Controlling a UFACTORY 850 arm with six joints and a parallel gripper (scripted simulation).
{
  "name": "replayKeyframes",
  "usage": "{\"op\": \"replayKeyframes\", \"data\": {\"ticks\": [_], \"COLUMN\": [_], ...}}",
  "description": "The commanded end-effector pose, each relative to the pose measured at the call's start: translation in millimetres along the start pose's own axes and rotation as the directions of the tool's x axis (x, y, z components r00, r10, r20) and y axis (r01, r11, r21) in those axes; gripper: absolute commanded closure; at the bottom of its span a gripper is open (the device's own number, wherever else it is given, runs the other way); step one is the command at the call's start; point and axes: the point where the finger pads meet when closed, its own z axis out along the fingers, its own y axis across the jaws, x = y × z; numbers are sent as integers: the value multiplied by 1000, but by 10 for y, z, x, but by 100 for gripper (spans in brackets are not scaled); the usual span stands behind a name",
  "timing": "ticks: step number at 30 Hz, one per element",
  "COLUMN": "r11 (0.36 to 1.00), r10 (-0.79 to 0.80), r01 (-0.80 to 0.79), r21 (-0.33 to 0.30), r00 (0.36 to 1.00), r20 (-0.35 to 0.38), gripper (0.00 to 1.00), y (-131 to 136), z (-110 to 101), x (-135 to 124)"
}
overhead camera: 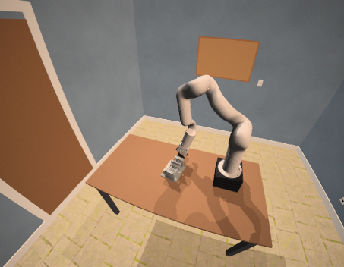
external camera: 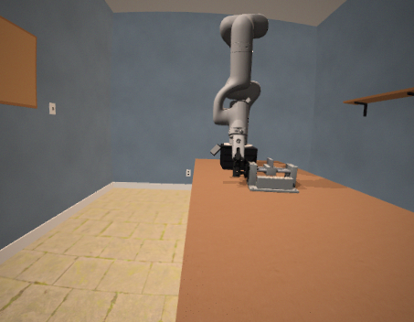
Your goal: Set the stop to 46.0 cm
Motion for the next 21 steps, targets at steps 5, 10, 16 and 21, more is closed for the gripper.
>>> {"op": "replayKeyframes", "data": {"ticks": [5, 10, 16, 21], "r11": [1000, 1000, 1000, 1000], "r10": [0, 0, 0, 0], "r01": [0, 0, 0, 0], "r21": [1, 1, 1, 1], "r00": [1000, 1000, 1000, 1000], "r20": [0, 0, 0, 0], "gripper": [94, 94, 94, 94], "y": [20, 45, 69, 105], "z": [20, 37, 50, 64], "x": [0, 0, 0, 0]}}
